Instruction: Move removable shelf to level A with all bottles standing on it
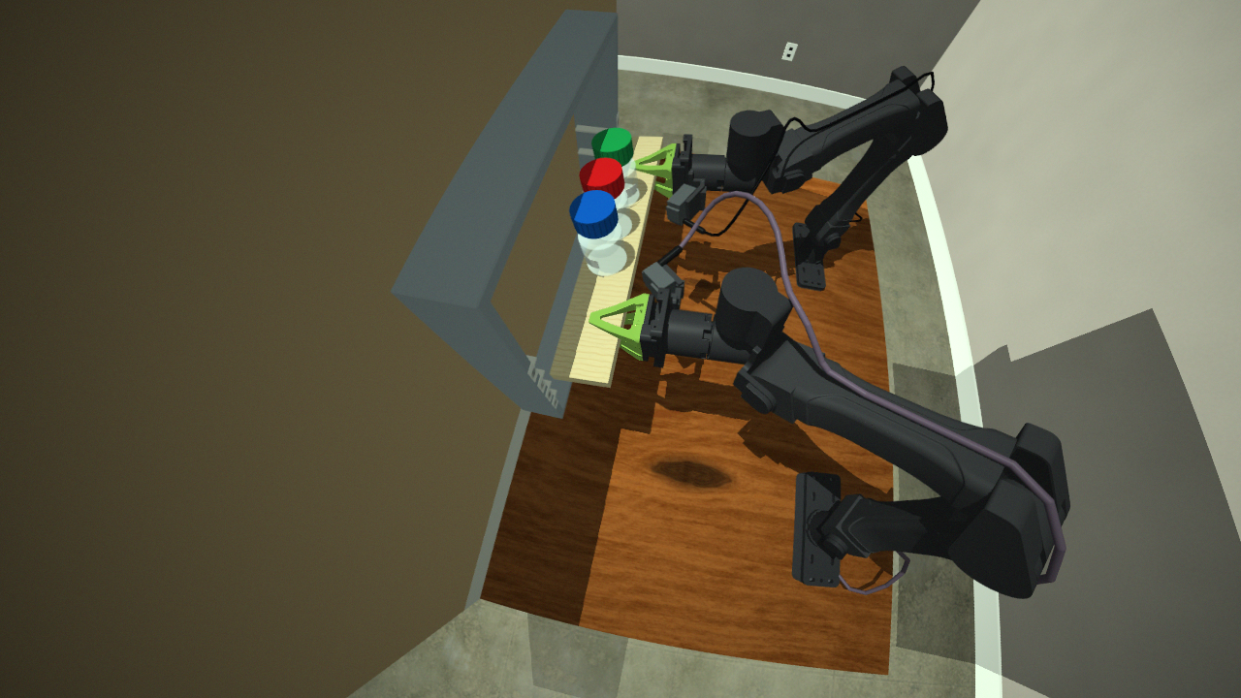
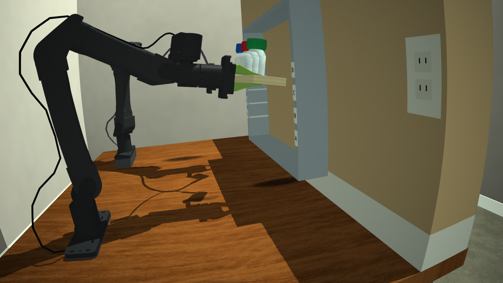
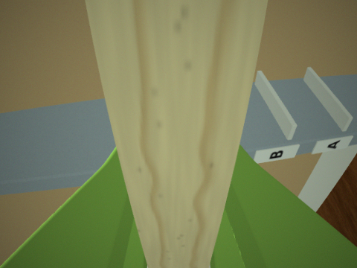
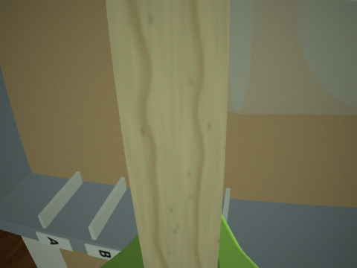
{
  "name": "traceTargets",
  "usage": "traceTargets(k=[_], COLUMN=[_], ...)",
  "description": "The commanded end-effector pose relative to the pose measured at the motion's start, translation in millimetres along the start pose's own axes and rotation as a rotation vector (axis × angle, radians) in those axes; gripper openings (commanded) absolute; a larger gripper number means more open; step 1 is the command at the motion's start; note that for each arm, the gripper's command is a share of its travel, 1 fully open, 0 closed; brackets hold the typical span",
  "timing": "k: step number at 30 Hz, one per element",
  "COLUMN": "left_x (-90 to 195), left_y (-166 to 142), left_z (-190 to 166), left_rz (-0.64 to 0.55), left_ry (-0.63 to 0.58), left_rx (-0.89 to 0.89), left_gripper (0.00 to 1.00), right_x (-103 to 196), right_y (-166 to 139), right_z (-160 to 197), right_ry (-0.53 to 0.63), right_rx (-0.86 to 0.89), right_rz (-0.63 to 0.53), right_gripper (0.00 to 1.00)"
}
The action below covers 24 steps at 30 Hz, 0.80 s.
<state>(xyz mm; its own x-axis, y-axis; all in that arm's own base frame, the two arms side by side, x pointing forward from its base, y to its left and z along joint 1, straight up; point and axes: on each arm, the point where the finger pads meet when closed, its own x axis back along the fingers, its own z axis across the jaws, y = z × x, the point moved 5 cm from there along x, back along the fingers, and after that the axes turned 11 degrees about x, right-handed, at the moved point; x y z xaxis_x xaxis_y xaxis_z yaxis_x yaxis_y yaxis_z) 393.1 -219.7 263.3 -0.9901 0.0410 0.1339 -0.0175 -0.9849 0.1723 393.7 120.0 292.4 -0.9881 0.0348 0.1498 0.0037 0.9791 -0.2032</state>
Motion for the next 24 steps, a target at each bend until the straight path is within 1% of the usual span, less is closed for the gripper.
traceTargets(k=[1,24], left_x=[4.1,-0.8], left_y=[8.2,1.9], left_z=[33.9,-1.5], left_rz=[-0.028,-0.028], left_ry=[0.131,0.131], left_rx=[0.017,0.017], left_gripper=[0.0,0.0], right_x=[9.8,4.8], right_y=[-14.0,-7.1], right_z=[-39.3,-6.6], right_ry=[-0.145,-0.145], right_rx=[-0.016,-0.016], right_rz=[0.043,0.043], right_gripper=[0.0,0.0])
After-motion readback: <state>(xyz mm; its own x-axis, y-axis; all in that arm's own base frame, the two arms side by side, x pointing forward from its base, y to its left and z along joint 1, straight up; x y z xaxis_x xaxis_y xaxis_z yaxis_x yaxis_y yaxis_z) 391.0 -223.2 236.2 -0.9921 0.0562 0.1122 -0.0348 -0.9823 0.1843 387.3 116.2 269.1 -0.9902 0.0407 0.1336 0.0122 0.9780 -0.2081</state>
